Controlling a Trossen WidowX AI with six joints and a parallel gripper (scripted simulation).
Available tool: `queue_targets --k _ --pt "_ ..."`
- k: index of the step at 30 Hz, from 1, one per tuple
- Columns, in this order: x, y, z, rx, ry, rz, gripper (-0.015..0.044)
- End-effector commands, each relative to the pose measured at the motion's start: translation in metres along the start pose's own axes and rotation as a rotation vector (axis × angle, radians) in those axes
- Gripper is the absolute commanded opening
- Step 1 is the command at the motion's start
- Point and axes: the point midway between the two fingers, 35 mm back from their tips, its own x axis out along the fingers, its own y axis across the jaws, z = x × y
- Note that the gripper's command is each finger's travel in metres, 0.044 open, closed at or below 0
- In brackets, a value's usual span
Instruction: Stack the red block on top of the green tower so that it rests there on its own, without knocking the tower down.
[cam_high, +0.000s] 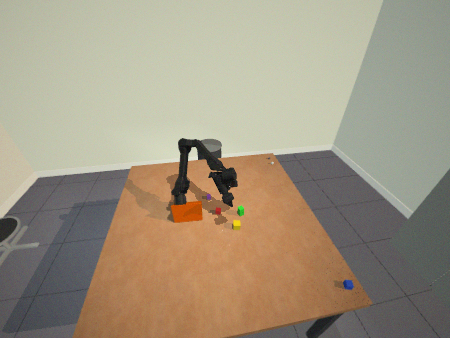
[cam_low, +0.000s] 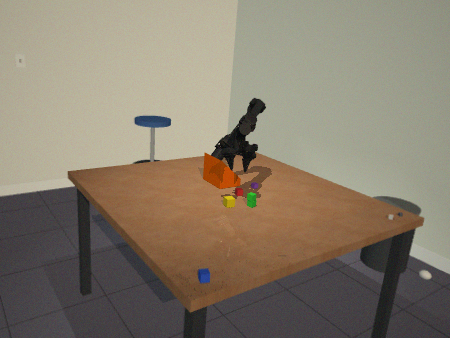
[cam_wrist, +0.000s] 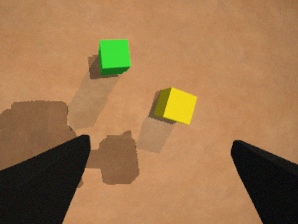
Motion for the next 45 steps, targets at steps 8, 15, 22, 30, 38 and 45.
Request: queue_targets --k 8,15,22,30,38,45 --pt "0.023 0.08 -0.059 0.407 0.374 0.184 0.044" --pt "0.026 0.081 -0.06 0.408 0.375 0.184 0.044" --pt "0.062 0.089 -0.072 0.408 0.375 0.186 0.044" --pt "0.068 0.091 -0.074 0.408 0.375 0.186 0.044" --pt "0.08 0.094 -0.078 0.408 0.374 0.186 0.044" --pt "0.091 0.097 -0.081 0.409 0.375 0.187 0.044"
